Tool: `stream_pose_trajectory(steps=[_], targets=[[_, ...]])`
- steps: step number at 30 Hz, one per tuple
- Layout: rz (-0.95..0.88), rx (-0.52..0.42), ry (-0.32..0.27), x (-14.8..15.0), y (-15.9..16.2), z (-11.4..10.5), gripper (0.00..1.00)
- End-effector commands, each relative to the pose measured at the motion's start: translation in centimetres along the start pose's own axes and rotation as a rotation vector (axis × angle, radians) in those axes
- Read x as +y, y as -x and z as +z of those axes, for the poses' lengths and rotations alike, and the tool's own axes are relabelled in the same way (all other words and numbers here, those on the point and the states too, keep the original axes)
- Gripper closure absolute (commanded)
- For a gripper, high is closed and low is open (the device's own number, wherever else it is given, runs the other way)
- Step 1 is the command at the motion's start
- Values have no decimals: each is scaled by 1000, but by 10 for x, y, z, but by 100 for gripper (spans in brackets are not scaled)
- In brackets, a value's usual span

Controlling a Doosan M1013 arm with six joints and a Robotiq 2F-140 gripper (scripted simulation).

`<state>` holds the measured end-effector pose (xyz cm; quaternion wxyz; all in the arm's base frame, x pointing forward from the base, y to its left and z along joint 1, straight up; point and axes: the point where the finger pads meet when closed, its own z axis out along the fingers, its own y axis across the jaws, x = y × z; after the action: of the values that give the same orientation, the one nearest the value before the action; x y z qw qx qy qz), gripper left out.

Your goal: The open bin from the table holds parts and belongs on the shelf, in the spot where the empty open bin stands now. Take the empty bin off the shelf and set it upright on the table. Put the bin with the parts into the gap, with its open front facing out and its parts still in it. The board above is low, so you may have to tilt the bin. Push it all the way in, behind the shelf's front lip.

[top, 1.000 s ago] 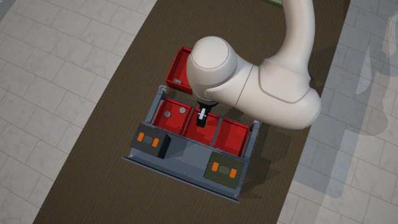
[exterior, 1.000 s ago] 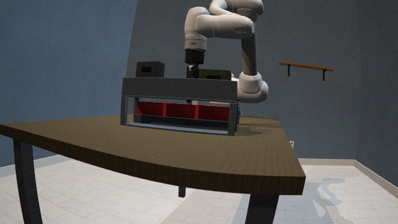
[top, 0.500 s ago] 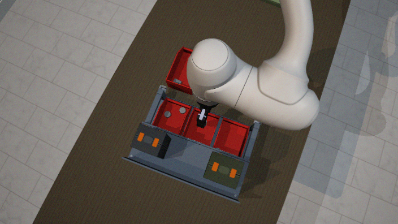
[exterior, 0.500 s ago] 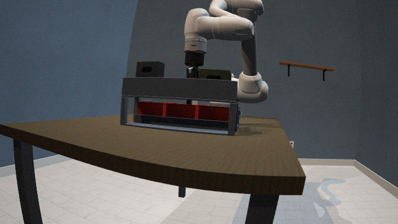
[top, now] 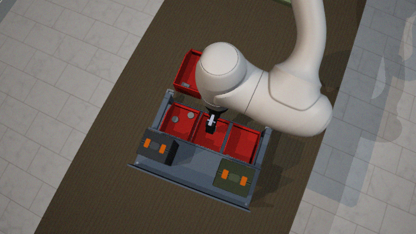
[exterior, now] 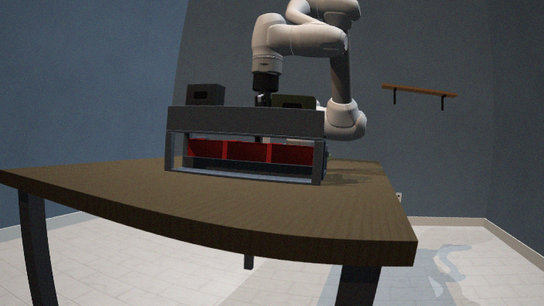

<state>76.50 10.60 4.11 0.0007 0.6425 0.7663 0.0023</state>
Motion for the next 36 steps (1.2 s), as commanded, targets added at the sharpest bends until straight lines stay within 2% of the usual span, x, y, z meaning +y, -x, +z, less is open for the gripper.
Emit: stream_pose_trajectory(steps=[1, 19, 20, 36], targets=[[0, 0, 0, 0, 0, 1, 38], [0, 0, 0, 0, 0, 1, 38], [0, 0, 0, 0, 0, 1, 90], [0, 0, 0, 0, 0, 1, 90]])
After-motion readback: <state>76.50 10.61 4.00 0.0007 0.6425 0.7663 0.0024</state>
